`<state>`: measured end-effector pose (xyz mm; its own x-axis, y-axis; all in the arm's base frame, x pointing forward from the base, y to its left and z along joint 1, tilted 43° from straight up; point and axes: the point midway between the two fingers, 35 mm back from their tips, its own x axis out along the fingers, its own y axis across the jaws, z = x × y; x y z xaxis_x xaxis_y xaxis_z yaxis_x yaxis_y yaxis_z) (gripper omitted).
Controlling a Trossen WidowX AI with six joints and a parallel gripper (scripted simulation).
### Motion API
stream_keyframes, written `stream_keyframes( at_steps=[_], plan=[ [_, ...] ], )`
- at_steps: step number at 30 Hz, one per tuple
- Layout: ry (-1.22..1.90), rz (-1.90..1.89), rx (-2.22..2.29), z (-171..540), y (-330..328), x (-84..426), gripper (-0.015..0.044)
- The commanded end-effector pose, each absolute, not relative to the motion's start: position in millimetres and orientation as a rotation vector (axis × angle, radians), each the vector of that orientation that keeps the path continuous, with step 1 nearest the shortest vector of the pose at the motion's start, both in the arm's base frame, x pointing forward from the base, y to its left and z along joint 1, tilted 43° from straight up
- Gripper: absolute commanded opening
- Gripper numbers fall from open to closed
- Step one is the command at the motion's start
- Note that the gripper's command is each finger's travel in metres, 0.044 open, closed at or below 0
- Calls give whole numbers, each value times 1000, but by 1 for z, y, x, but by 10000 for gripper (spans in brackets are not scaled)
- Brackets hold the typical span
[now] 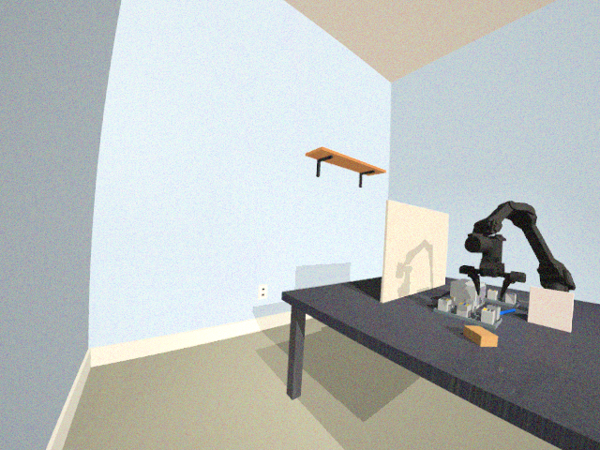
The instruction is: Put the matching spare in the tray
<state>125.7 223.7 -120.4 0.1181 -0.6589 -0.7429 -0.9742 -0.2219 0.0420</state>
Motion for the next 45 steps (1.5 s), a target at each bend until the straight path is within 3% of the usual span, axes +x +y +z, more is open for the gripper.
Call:
stream_keyframes(
  at_steps=[1,45],
  plan=[
    [1574,907,-1946,-123,223,127,300],
    [1574,904,-1947,-177,175,136,300]
  ],
)
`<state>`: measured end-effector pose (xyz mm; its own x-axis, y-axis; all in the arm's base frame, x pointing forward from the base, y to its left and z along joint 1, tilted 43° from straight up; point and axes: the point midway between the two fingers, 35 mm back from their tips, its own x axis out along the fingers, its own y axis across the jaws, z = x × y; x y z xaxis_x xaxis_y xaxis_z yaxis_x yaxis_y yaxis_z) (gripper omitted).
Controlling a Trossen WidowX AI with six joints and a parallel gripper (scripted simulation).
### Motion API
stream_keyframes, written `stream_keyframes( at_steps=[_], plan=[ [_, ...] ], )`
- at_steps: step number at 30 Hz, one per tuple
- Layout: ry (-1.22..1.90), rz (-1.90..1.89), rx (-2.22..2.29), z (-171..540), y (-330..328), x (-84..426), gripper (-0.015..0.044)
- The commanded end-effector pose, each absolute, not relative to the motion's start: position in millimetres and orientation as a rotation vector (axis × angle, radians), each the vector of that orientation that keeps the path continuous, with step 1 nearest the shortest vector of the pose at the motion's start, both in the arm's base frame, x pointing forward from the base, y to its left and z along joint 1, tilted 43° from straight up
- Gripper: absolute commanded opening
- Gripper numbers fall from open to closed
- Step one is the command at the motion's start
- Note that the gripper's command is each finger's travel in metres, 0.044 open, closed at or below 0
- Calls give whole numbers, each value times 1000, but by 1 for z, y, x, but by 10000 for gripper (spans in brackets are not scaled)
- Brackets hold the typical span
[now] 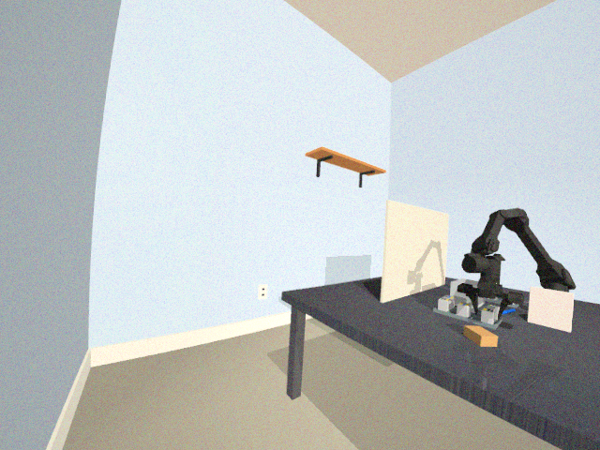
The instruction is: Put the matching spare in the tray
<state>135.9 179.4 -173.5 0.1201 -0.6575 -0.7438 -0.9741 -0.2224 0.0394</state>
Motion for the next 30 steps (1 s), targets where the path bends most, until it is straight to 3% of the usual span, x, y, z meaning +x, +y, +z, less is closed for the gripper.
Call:
stream_keyframes(
  at_steps=[1,8,13,20,25,30],
  plan=[
    [1574,904,-1947,-178,174,136,300],
    [1574,904,-1948,-180,171,137,300],
    [1578,902,-1941,-179,172,136,169],
    [1578,902,-1941,-179,172,136,122],
    [1578,902,-1941,-179,172,136,0],
    [1578,902,-1941,-179,172,136,0]
  ],
)
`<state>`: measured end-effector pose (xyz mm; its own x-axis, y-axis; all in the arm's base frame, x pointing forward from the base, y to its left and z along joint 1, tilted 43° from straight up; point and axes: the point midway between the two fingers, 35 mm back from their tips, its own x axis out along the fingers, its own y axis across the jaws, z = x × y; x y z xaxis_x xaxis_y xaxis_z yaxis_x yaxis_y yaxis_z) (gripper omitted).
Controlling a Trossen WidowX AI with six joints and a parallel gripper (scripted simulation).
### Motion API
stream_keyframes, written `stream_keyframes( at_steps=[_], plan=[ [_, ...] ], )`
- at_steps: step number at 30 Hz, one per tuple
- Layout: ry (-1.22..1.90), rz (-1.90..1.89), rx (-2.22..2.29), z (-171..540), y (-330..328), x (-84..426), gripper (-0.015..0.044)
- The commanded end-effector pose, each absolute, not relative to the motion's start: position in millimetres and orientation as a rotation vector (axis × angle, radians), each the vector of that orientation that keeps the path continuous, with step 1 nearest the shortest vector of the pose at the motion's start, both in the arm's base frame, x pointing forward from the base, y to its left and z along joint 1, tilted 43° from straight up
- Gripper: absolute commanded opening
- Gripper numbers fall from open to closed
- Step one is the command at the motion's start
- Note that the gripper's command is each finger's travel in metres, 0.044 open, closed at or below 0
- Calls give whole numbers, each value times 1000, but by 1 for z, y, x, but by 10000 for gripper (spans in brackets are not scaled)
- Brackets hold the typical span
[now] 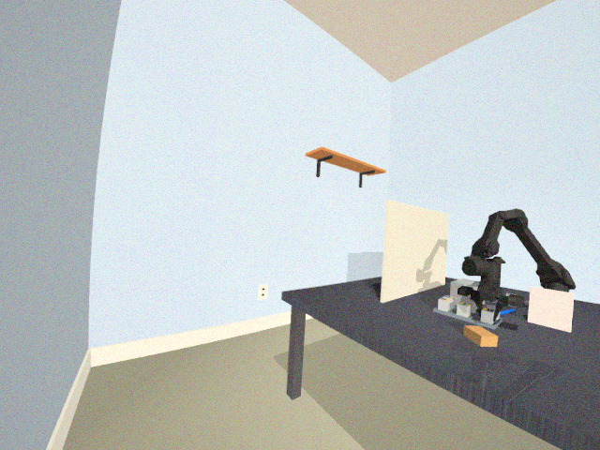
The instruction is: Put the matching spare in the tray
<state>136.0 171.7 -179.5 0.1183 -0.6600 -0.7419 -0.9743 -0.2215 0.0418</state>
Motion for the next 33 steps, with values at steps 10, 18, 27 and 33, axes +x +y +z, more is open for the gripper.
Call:
stream_keyframes(
  at_steps=[10,18,27,33],
  plan=[
    [1575,905,-1944,-143,207,131,0],
    [1574,907,-1946,-121,224,126,0],
    [1567,911,-1947,-95,252,124,0],
    [1573,909,-1946,-70,271,119,0]
  ],
)
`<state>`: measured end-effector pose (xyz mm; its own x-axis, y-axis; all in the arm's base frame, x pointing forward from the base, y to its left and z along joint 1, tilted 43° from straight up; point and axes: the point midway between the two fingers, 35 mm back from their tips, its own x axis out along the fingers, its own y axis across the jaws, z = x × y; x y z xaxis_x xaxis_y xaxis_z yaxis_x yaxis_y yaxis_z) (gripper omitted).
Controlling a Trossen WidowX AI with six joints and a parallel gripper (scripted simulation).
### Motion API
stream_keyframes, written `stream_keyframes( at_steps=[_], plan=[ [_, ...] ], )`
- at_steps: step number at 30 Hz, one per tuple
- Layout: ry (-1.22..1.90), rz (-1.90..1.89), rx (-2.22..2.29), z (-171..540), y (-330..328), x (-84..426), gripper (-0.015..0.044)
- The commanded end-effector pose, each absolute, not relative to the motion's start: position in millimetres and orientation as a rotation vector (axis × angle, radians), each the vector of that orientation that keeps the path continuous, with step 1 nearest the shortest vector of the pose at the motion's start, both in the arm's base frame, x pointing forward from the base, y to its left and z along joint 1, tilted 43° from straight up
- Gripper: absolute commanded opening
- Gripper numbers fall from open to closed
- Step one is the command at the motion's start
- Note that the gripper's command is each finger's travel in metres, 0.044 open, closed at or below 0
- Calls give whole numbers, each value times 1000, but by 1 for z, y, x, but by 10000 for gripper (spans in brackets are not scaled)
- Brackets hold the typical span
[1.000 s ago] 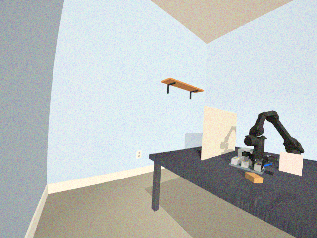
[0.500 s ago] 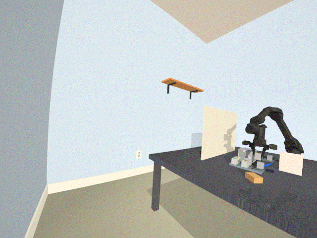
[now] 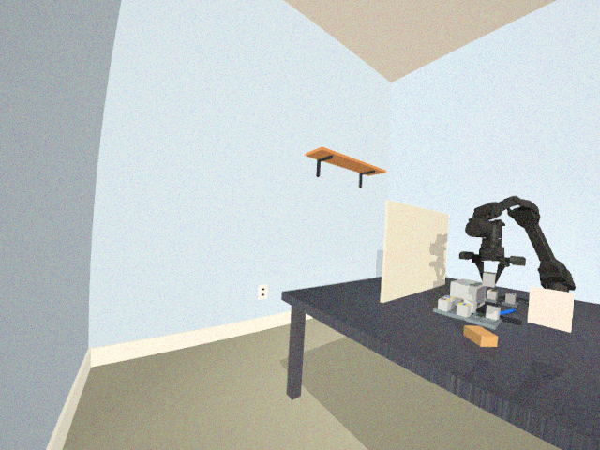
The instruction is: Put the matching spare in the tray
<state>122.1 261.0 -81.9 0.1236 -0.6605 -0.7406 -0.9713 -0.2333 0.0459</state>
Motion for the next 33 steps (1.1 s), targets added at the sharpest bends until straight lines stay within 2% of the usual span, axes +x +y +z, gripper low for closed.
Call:
stream_keyframes(
  at_steps=[1,5,20,33],
  plan=[
    [1574,909,-1946,-67,272,119,0],
    [1572,907,-1940,-64,272,123,0],
    [1527,914,-1871,0,244,215,0],
    [1495,940,-1893,64,190,284,0]
  ],
)
